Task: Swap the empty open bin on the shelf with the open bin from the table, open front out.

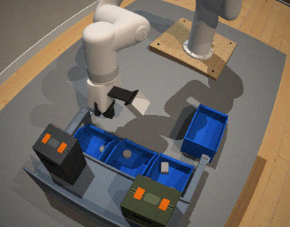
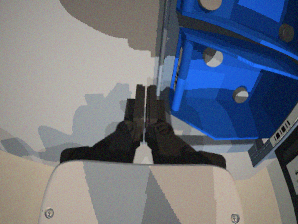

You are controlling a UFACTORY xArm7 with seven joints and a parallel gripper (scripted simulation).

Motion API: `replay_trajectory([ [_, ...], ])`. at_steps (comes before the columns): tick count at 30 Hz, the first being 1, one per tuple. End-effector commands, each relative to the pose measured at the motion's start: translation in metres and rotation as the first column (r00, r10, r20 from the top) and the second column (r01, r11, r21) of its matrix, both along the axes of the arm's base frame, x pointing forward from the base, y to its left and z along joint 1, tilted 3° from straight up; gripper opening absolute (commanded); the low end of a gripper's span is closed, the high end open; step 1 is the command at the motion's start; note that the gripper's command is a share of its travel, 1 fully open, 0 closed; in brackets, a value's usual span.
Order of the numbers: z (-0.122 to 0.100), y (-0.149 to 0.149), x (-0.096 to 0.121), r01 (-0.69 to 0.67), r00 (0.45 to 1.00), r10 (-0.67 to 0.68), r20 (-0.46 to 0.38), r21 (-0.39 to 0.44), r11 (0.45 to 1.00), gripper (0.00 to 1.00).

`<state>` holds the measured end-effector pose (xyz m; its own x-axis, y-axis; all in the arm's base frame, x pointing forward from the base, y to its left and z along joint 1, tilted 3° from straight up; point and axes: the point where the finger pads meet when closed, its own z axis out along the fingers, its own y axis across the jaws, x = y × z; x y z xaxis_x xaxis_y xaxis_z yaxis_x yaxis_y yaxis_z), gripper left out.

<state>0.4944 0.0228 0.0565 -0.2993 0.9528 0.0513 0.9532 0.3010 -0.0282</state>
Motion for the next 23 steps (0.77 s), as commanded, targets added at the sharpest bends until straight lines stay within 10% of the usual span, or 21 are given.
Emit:
replay_trajectory([
  [1, 0.0228, -0.0011, 0.0019, 0.0, 1.0, 0.0, 0.003, 0.0, 1.0, 0.0],
  [23, 0.0262, -0.0013, 0.002, 0.0, 1.0, 0.0, 0.003, 0.0, 1.0, 0.0],
])
